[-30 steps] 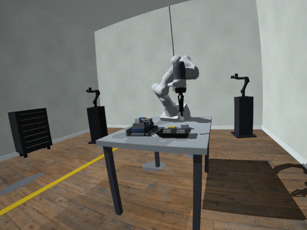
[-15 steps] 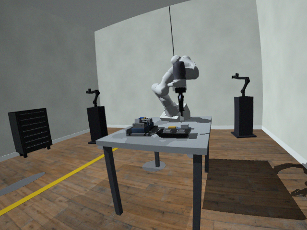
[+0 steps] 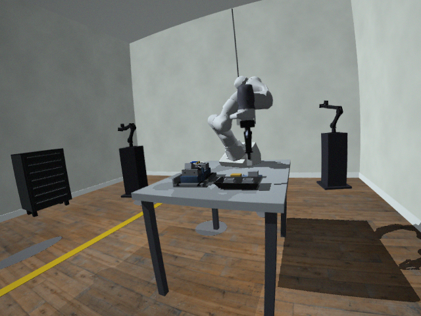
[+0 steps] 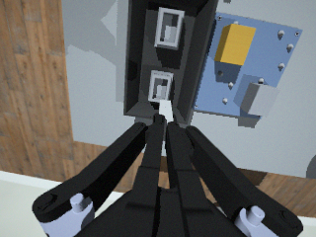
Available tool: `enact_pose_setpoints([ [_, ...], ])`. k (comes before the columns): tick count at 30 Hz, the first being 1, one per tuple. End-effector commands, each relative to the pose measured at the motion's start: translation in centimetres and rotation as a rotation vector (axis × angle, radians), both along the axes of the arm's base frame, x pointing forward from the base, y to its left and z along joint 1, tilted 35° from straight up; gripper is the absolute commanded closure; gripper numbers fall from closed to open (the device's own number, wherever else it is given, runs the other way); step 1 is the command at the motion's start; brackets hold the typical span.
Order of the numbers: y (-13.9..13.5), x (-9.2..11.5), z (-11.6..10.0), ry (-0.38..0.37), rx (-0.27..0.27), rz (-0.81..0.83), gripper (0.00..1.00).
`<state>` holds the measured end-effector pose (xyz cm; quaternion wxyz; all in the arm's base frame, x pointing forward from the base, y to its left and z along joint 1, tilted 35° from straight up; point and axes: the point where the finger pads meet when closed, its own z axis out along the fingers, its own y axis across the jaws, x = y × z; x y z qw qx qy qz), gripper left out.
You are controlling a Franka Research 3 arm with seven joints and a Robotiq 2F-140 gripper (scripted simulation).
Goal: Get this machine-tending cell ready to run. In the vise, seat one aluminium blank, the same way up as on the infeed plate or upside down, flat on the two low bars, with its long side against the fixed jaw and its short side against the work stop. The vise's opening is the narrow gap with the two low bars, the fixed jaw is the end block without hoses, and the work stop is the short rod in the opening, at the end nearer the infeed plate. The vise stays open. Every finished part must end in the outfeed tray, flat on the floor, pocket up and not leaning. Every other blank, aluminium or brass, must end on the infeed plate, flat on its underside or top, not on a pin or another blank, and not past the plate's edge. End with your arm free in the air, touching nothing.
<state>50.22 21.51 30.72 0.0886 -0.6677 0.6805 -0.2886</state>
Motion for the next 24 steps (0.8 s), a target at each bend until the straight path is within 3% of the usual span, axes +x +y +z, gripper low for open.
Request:
enact_pose_setpoints([
  [1,-0.1,0.0,0.0,0.002,0.0,0.002,1.0],
  [13,0.3,-0.6,1.0,0.002,0.0,0.002,1.0],
  [24,1.0,-2.0,3.2,0.002,0.0,0.002,1.0],
])
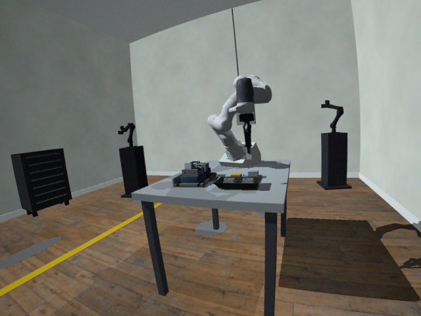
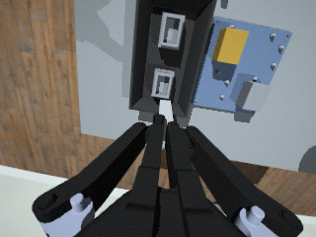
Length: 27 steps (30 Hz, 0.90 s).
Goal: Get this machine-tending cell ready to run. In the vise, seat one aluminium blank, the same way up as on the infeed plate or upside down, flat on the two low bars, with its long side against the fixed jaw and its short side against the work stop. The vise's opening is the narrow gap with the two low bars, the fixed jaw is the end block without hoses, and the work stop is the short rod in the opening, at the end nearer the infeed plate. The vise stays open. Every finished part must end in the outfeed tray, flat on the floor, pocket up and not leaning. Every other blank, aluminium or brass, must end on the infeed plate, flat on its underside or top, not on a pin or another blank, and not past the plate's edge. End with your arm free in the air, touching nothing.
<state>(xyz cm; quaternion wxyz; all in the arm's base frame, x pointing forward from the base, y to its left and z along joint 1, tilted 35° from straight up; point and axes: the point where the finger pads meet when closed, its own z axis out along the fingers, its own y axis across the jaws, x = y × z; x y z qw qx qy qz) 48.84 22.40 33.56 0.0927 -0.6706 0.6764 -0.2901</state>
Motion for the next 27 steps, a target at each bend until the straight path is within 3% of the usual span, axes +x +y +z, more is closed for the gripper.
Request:
enact_pose_setpoints([
  [1,0.2,-0.8,0.6,0.008,-0.001,-0.009,1.0],
  [24,0.7,-1.9,2.4,0.008,-0.001,-0.009,1.0],
  [27,-3.1,-2.2,4.2,-0.005,-0.01,-0.016,1.0],
])
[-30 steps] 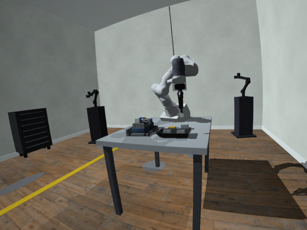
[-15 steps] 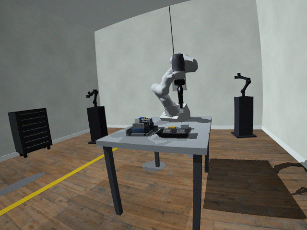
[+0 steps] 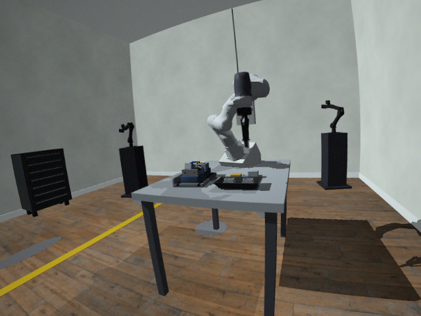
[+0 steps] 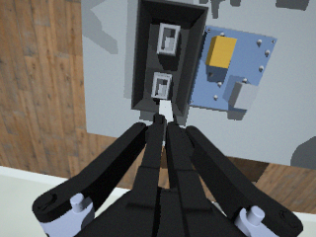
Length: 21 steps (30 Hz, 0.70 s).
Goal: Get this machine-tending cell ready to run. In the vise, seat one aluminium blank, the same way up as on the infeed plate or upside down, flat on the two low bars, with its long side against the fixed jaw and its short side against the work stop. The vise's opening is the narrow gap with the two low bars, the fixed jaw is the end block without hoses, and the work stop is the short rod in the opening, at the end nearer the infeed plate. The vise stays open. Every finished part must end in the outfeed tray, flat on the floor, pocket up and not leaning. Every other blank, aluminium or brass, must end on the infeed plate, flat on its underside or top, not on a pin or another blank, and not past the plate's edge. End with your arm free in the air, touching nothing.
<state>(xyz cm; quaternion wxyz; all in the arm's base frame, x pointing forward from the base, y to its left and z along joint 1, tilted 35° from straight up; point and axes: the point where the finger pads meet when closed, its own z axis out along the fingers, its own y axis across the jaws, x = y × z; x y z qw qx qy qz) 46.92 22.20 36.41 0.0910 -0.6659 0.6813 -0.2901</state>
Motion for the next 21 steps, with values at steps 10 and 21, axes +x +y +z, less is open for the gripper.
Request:
enact_pose_setpoints([
  [10,-13.3,-2.6,4.6,-0.021,-0.024,-0.015,1.0],
  [21,-23.9,-7.0,4.6,-0.006,-0.015,-0.009,1.0],
])
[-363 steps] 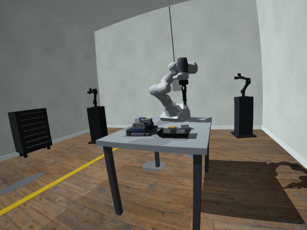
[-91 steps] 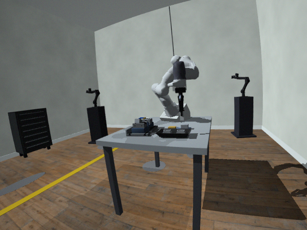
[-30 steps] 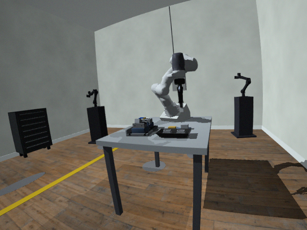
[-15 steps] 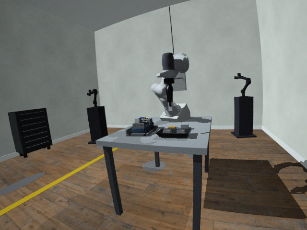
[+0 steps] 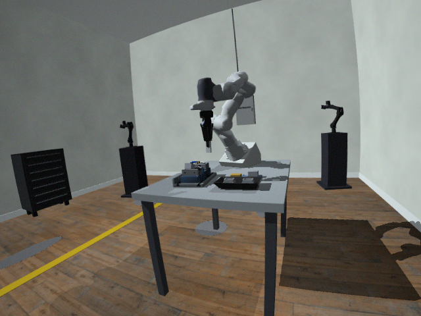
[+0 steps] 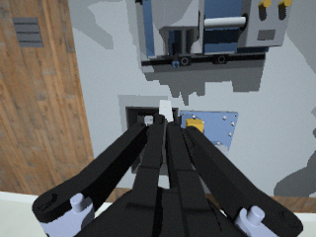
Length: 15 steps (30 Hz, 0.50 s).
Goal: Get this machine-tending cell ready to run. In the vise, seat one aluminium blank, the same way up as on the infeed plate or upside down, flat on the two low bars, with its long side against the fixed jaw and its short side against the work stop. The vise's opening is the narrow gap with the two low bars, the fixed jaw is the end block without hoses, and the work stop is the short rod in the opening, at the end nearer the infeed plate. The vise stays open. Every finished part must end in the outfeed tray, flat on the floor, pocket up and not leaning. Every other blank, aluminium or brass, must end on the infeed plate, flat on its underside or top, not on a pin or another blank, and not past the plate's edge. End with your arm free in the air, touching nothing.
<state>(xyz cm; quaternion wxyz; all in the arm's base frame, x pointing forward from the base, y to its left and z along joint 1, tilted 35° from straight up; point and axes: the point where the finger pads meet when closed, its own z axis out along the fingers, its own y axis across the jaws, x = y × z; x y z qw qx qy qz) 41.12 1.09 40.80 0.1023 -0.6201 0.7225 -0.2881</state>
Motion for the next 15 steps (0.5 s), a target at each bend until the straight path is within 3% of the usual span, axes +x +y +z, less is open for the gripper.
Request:
enact_pose_setpoints([
  [1,-3.8,-1.8,-0.1,0.03,-0.062,0.104,1.0],
  [4,-6.3,-3.2,-0.9,0.039,-0.053,0.113,1.0],
  [15,-6.4,-3.3,-1.0,0.039,-0.053,0.114,1.0],
])
